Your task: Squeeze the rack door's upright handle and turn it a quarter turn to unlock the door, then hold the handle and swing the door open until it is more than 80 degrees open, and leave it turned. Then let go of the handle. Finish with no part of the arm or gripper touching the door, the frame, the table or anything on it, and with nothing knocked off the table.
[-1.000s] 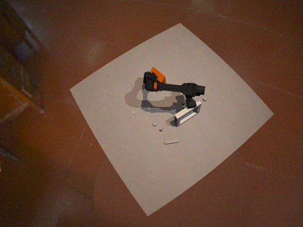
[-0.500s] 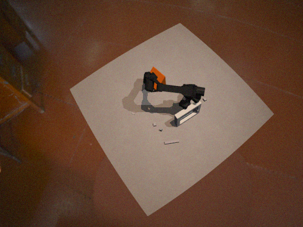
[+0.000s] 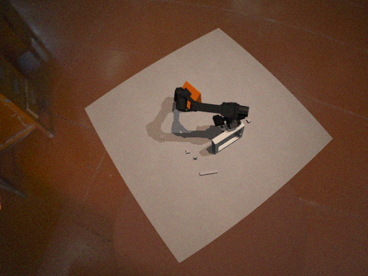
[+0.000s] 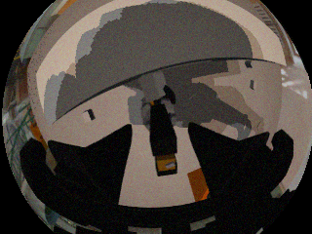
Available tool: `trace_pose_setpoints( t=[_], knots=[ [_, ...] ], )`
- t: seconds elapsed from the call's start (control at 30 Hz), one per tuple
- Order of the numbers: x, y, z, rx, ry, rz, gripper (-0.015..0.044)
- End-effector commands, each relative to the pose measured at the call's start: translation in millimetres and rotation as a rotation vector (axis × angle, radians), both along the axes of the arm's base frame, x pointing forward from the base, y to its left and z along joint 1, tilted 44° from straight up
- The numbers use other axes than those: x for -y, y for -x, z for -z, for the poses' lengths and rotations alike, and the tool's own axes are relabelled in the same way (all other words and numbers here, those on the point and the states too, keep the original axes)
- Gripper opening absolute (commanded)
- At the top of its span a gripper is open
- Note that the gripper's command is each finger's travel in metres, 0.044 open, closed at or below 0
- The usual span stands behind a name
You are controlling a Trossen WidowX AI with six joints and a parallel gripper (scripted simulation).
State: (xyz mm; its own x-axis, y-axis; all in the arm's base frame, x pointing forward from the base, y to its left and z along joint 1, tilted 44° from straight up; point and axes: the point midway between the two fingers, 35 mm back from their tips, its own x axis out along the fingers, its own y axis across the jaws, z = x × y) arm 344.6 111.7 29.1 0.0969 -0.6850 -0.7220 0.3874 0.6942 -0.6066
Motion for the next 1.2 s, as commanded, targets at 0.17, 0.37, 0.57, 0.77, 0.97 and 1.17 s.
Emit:
trace_pose_setpoints(
  t=[0.17,0.37,0.57,0.77,0.97,1.17],
  knots=[
    [0.3,-0.8,0.0,0.301,-0.042,0.312,0.0283],
    [0.3,-0.8,0.0,0.504,-0.071,0.527,0.0283],
    [0.3,-0.8,0.0,0.708,-0.100,0.742,0.0283],
    [0.3,-0.8,0.0,0.911,-0.129,0.956,0.0283],
    [0.3,-0.8,0.0,0.996,-0.141,1.045,0.0283],
    [0.3,-0.8,0.0,0.996,-0.141,1.045,0.0283]
  ],
)
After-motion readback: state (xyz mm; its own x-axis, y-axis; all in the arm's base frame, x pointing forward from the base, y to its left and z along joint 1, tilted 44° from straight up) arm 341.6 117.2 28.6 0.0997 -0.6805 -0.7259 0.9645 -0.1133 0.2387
